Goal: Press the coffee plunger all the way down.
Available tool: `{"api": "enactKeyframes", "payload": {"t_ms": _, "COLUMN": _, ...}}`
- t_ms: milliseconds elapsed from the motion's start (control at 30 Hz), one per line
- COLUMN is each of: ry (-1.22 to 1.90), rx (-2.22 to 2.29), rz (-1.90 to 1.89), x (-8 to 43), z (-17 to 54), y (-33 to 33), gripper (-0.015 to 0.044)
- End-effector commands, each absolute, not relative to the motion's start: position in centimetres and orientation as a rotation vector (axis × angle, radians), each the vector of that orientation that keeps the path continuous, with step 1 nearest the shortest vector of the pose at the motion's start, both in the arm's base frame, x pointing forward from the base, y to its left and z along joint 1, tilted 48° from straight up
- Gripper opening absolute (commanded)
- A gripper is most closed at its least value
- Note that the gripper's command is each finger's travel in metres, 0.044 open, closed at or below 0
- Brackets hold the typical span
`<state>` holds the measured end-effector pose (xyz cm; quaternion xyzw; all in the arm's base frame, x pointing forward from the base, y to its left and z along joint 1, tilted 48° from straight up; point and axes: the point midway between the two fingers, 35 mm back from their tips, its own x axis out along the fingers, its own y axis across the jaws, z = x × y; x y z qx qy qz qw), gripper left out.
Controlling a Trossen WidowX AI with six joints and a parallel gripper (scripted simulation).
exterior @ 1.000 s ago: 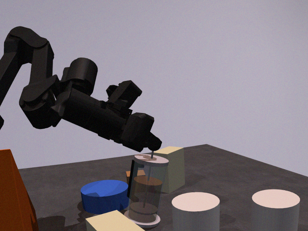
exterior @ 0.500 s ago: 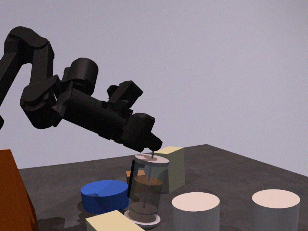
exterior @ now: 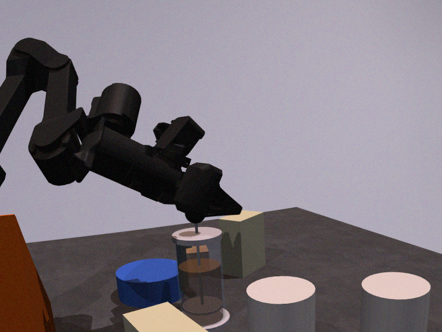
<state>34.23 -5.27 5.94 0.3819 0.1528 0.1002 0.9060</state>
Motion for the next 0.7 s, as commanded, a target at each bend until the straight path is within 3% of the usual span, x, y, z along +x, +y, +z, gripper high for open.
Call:
{"api": "enactKeyframes", "payload": {"t_ms": 0, "ry": 0.315, "rx": 0.787, "rz": 0.201, "x": 34.2, "z": 5.9, "y": -5.4, "gripper": 0.0440}}
{"api": "enactKeyframes", "payload": {"t_ms": 433, "ry": 0.334, "rx": 0.795, "rz": 0.205, "x": 29.7, "z": 11.3, "y": -9.9, "gripper": 0.0440}}
{"api": "enactKeyframes", "payload": {"t_ms": 667, "ry": 0.334, "rx": 0.796, "rz": 0.205, "x": 29.6, "z": 11.3, "y": -10.0, "gripper": 0.0440}}
